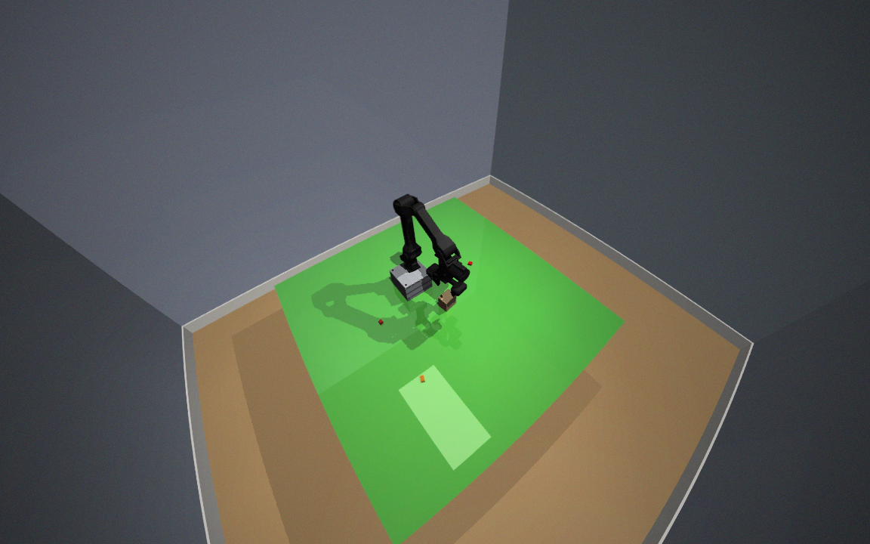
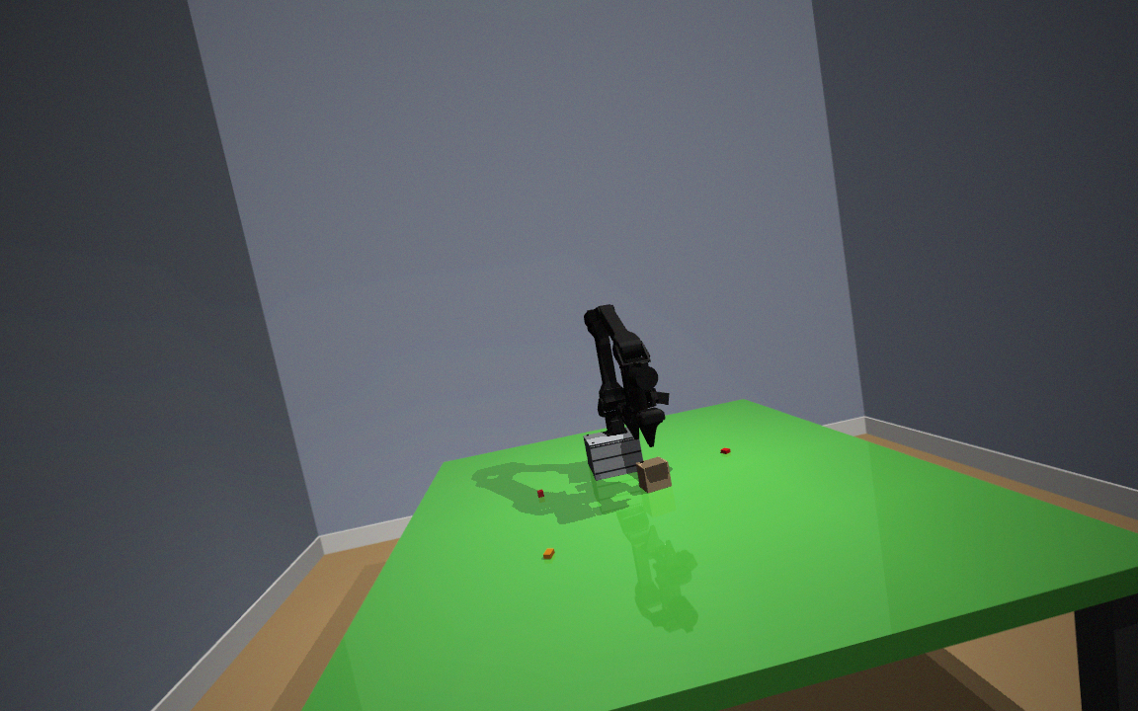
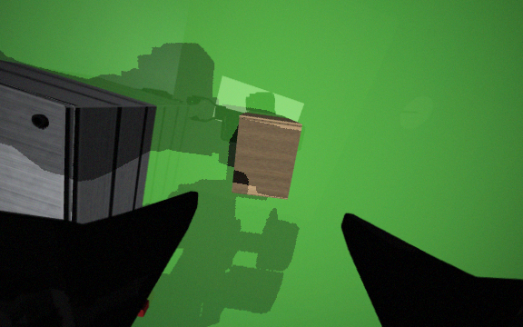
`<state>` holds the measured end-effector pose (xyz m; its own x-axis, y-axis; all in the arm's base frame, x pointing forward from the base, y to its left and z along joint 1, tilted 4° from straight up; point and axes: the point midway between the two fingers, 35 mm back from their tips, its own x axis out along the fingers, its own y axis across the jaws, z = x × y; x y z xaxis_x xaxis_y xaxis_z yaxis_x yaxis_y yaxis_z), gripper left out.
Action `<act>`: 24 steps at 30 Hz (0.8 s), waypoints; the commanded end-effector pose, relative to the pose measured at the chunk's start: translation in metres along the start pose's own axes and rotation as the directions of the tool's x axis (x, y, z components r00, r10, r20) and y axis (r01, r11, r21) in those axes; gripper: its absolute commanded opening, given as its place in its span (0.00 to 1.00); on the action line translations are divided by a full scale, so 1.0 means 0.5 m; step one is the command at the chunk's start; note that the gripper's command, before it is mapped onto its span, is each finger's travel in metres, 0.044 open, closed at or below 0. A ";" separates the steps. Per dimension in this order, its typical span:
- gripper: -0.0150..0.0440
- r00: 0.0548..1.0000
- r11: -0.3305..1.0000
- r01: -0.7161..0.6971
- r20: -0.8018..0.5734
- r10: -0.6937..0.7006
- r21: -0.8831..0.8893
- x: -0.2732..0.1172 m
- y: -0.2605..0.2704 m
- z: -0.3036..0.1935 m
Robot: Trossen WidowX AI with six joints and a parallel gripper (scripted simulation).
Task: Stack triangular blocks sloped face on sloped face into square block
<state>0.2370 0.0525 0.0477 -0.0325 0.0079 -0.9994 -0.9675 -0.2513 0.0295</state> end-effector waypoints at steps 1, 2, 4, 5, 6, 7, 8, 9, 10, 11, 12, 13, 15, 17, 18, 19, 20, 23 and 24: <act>1.00 1.000 1.000 0.004 -0.001 -0.004 -0.004 -0.052 0.010 0.000; 1.00 1.000 1.000 0.004 -0.001 -0.004 -0.004 -0.052 0.010 0.000; 1.00 1.000 1.000 0.026 -0.001 -0.026 0.000 -0.044 -0.001 0.000; 1.00 1.000 1.000 0.026 -0.001 -0.026 0.000 -0.044 -0.001 0.000; 1.00 1.000 1.000 0.026 -0.001 -0.026 0.000 -0.044 -0.001 0.000; 1.00 1.000 1.000 0.026 -0.001 -0.026 0.000 -0.044 -0.001 0.000; 1.00 1.000 1.000 0.026 -0.001 -0.026 0.000 -0.044 -0.001 0.000; 1.00 1.000 1.000 0.026 -0.001 -0.026 0.000 -0.044 -0.001 0.000; 1.00 1.000 1.000 0.026 -0.001 -0.026 0.000 -0.044 -0.001 0.000; 1.00 1.000 1.000 0.026 -0.001 -0.026 0.000 -0.044 -0.001 0.000; 1.00 1.000 1.000 0.026 -0.001 -0.026 0.000 -0.044 -0.001 0.000; 1.00 1.000 1.000 0.026 -0.001 -0.026 0.000 -0.044 -0.001 0.000; 1.00 1.000 1.000 0.026 -0.001 -0.026 0.000 -0.044 -0.001 0.000; 1.00 1.000 1.000 0.026 -0.001 -0.026 0.000 -0.044 -0.001 0.000; 1.00 1.000 1.000 0.026 -0.001 -0.026 0.000 -0.044 -0.001 0.000; 1.00 1.000 1.000 0.026 -0.001 -0.026 0.000 -0.044 -0.001 0.000; 1.00 1.000 1.000 0.026 -0.001 -0.026 0.000 -0.044 -0.001 0.000; 1.00 1.000 1.000 0.026 -0.001 -0.026 0.000 -0.044 -0.001 0.000; 1.00 1.000 1.000 0.026 -0.001 -0.026 0.000 -0.044 -0.001 0.000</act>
<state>0.2378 0.0524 0.0694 -0.0102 0.0125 -0.9999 -0.9679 -0.2512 0.0068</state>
